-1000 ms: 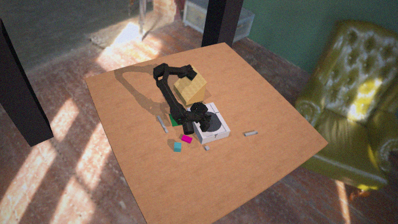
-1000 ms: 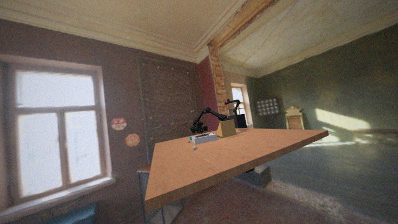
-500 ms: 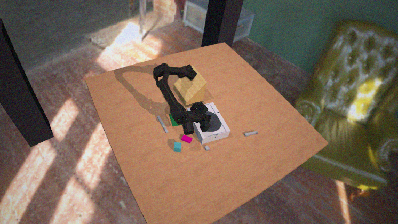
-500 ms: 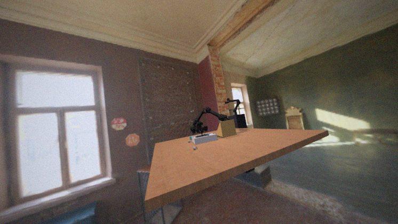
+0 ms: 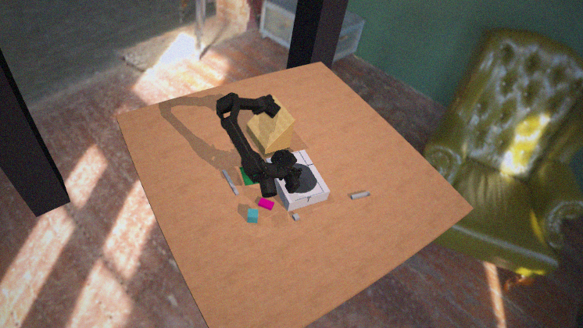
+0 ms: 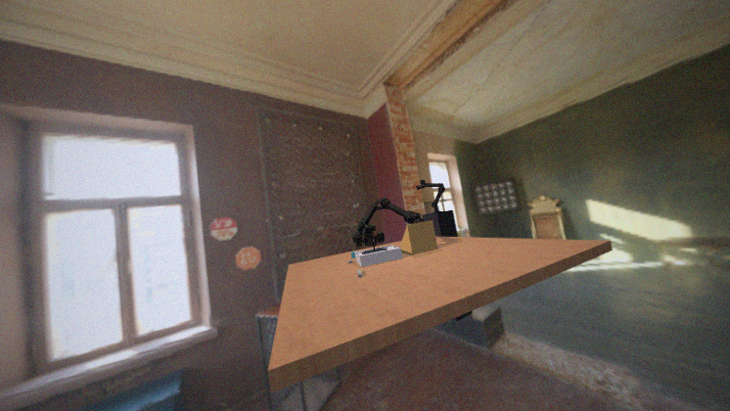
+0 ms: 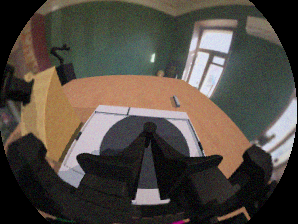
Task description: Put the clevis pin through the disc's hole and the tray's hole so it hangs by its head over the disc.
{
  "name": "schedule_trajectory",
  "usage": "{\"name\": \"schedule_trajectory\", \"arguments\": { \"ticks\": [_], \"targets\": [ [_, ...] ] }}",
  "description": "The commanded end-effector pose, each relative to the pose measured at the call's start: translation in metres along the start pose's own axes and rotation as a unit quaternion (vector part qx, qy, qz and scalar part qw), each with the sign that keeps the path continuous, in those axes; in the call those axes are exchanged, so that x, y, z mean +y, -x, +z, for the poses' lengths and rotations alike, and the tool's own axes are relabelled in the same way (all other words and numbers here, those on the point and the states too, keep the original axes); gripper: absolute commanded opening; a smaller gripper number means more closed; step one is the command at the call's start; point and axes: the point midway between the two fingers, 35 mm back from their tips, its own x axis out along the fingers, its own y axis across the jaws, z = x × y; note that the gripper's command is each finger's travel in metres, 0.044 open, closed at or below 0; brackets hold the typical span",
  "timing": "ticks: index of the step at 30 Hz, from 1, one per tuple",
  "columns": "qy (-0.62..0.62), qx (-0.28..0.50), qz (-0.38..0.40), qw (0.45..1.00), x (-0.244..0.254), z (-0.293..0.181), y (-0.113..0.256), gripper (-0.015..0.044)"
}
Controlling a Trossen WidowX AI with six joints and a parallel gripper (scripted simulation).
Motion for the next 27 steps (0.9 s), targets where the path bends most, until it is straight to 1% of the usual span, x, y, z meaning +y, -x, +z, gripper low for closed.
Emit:
{"name": "schedule_trajectory", "arguments": {
  "ticks": [1,19,23,27],
  "targets": [
    [0.001,0.0,0.001,1.0,0.0007,-0.0004,-0.0001,0.0],
    [0.001,0.0,0.001,1.0,0.0007,-0.0004,-0.0001,0.0],
    [-0.006,-0.014,0.004,1.0,0.0002,-0.0023,0.0006,0.0],
    [-0.007,-0.005,0.005,1.0,-0.0001,-0.0016,-0.0001,0.0]
  ]
}}
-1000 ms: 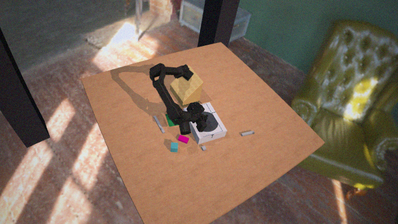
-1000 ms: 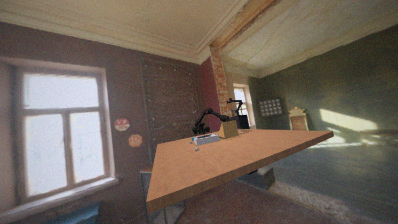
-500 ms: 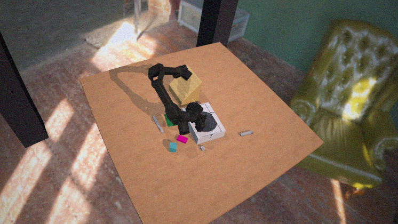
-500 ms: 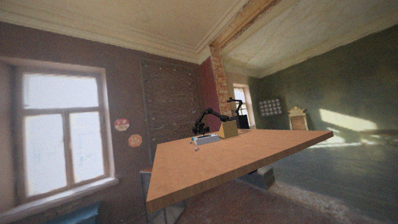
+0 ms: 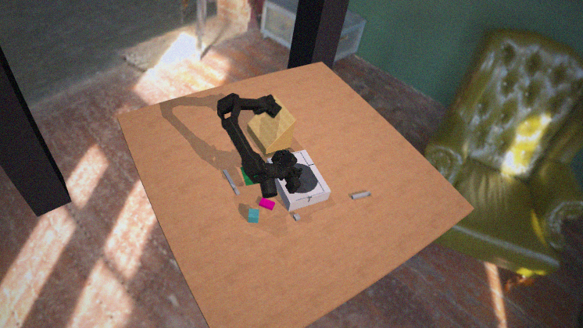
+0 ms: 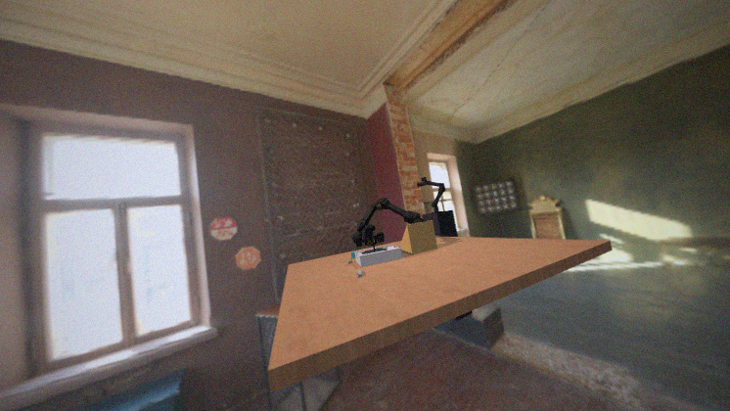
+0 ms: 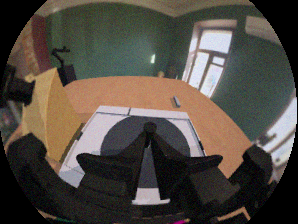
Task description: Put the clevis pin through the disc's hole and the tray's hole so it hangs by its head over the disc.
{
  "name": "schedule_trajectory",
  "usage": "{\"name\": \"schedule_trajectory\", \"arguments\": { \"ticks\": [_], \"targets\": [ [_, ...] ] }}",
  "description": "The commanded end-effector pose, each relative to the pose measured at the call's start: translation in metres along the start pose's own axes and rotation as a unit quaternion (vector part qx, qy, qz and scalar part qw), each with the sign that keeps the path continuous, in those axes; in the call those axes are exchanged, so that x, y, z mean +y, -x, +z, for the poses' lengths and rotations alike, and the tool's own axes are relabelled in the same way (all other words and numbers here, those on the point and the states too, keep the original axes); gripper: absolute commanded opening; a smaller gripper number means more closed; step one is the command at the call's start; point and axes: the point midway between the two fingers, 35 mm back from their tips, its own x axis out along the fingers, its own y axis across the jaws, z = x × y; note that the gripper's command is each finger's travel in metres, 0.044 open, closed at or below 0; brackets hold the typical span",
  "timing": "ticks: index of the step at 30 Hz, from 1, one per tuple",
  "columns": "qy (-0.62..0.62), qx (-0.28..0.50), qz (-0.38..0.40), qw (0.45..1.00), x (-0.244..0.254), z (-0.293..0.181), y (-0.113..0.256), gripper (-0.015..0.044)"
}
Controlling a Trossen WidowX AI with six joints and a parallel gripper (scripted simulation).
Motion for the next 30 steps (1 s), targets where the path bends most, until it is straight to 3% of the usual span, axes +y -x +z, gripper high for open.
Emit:
{"name": "schedule_trajectory", "arguments": {
  "ticks": [1,30],
  "targets": [
    [-0.003,0.003,0.002,1.0,-0.001,-0.0008,-0.0013,0.0],
    [0.005,0.007,-0.002,1.0,0.0032,-0.0012,-0.0008,0.0]
  ]
}}
